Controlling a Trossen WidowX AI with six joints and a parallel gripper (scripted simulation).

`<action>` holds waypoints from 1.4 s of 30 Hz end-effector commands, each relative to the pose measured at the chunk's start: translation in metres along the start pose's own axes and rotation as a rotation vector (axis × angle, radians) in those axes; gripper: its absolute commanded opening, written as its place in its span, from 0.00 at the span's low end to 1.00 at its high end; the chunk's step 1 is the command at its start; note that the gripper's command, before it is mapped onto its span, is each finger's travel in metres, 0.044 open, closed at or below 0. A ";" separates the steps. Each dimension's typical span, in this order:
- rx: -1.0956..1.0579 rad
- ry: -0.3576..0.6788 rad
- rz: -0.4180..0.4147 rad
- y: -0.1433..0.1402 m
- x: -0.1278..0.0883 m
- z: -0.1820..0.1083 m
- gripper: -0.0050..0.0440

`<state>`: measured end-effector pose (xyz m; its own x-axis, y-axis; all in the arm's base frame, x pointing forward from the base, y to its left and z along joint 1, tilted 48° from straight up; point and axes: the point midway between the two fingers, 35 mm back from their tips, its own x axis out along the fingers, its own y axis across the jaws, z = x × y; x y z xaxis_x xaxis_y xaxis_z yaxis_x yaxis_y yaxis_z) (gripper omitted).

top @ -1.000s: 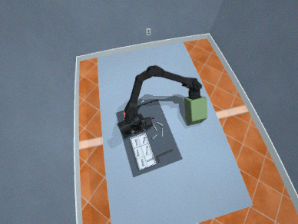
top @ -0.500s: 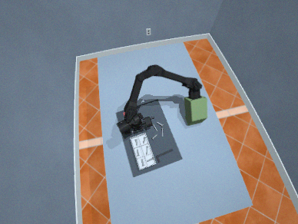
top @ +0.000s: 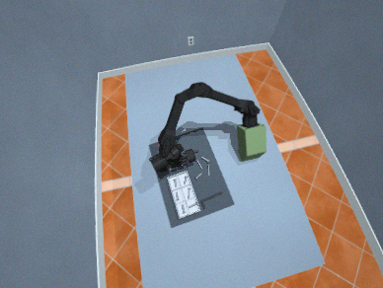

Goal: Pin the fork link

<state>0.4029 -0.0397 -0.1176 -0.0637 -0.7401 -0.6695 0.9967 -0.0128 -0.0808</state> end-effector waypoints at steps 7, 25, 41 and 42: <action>0.025 0.012 0.032 0.009 -0.024 0.005 0.00; 0.023 0.011 0.032 0.009 -0.029 0.005 0.00; 0.023 0.011 0.032 0.009 -0.029 0.005 0.00; 0.023 0.011 0.032 0.009 -0.029 0.005 0.00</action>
<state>0.4040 -0.0280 -0.1074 -0.0633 -0.7412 -0.6683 0.9965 -0.0104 -0.0829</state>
